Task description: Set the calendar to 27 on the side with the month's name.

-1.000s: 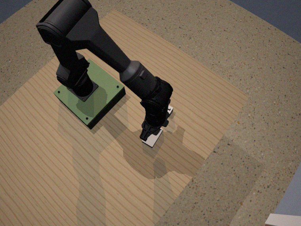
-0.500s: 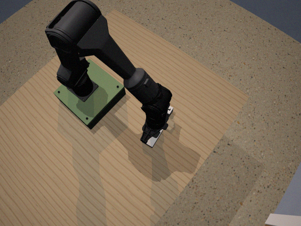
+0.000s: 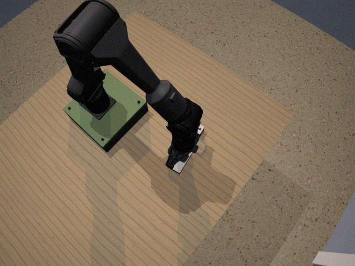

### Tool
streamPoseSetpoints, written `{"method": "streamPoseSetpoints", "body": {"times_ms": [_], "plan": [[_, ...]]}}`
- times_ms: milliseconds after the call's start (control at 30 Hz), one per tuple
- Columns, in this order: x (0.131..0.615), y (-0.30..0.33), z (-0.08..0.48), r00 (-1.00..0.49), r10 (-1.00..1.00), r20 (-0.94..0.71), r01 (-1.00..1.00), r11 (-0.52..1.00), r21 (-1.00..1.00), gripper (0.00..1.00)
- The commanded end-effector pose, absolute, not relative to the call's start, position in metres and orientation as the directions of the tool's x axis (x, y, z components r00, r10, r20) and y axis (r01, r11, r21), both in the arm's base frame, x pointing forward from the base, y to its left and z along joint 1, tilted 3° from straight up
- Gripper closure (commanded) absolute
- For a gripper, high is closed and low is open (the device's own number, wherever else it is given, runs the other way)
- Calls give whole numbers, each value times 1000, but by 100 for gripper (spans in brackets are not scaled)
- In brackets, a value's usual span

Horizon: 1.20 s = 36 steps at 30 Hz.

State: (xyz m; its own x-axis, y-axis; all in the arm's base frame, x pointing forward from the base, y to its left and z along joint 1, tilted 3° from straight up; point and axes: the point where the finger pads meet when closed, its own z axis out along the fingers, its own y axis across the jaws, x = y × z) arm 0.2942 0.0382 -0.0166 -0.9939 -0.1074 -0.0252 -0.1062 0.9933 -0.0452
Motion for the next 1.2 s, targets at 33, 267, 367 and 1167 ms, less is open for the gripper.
{"method": "streamPoseSetpoints", "body": {"times_ms": [33,267,367,1167], "plan": [[294,38,-17,-994,-106,-24,-105,993,-46,65],[294,38,-17,-994,-106,-24,-105,993,-46,65],[294,38,-17,-994,-106,-24,-105,993,-46,65],[294,37,-25,-994,-106,-22,-105,993,-46,65]]}}
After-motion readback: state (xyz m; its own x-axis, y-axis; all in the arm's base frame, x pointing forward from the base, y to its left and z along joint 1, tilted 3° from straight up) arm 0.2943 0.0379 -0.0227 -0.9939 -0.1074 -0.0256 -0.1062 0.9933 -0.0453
